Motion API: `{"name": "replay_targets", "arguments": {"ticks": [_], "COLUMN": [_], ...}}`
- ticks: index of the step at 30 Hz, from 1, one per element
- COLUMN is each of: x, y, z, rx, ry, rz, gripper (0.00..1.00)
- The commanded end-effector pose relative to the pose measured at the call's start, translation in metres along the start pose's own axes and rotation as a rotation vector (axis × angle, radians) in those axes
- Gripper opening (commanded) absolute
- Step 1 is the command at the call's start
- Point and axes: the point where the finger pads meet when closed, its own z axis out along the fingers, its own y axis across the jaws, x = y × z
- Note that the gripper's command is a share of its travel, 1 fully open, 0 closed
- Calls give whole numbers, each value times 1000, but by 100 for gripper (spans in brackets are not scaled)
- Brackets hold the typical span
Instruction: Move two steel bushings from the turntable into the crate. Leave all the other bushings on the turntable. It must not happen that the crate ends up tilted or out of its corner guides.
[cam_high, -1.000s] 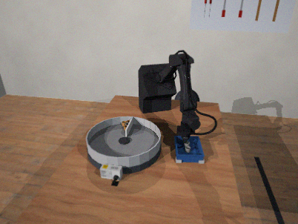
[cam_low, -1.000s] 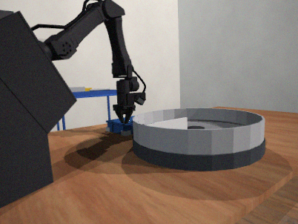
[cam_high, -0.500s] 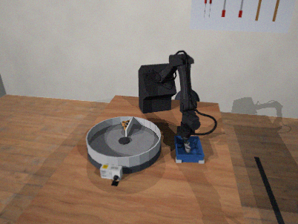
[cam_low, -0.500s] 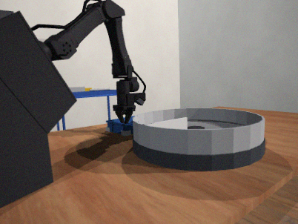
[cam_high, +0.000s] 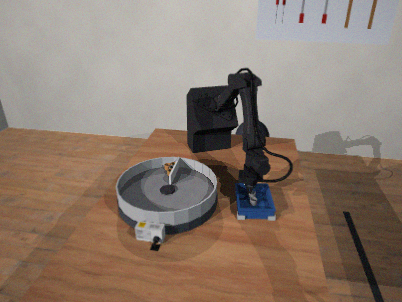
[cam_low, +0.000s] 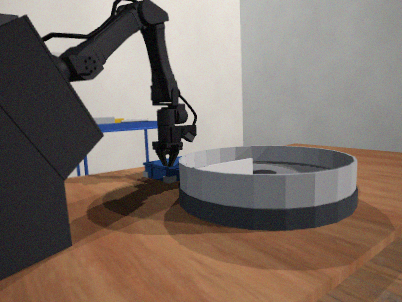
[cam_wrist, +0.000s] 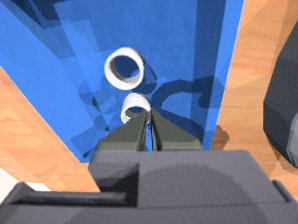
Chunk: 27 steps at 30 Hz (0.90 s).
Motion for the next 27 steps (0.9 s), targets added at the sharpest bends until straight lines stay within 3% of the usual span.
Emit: {"name": "replay_targets", "arguments": {"ticks": [1,27], "x": [-8,-1], "y": [3,4], "z": [-4,-7], "rx": [-10,-11], "ry": [-29,-24], "rz": [1,-1], "gripper": [0,0]}}
